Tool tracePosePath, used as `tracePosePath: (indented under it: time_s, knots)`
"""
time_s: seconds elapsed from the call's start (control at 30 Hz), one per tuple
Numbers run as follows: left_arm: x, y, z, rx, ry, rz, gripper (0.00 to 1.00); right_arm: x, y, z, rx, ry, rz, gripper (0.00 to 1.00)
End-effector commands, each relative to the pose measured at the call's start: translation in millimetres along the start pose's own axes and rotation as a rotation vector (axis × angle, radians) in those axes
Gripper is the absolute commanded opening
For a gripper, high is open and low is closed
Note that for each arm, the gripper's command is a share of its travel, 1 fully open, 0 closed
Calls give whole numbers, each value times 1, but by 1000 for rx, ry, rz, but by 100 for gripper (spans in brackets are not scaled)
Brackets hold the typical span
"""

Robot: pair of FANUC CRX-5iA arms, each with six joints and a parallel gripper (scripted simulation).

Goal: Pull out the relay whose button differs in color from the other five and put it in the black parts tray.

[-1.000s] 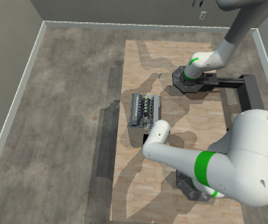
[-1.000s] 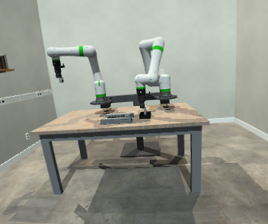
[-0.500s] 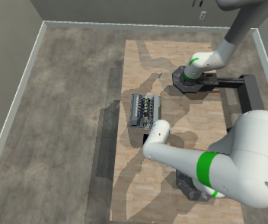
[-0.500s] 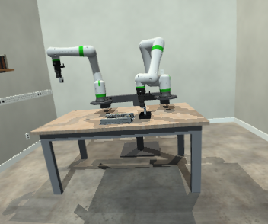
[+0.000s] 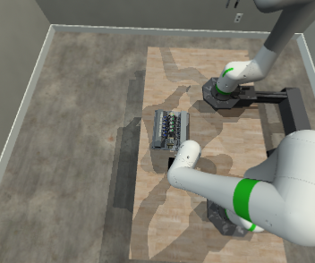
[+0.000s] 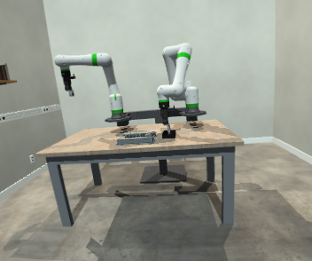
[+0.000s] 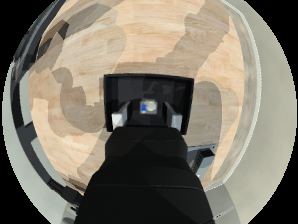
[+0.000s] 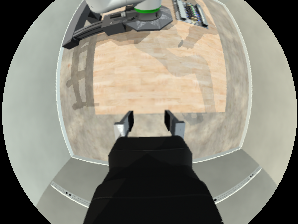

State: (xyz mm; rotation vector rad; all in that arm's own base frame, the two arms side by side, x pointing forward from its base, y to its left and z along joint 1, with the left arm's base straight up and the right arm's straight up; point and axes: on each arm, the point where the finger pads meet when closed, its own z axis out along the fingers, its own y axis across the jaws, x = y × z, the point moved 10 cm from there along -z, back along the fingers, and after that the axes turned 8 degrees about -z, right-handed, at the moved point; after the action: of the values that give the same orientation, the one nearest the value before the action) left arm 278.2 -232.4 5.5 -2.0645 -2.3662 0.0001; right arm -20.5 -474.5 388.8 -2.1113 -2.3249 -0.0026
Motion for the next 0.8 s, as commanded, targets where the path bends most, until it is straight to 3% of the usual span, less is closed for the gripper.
tracePosePath:
  time_s: [0.0,0.77]
  knots:
    - [0,0,-2,-1,-1,0,98,0,0,-1,1,-2,0,100]
    - [0,0,-8,-1,-1,0,98,0,0,-1,1,-2,0,100]
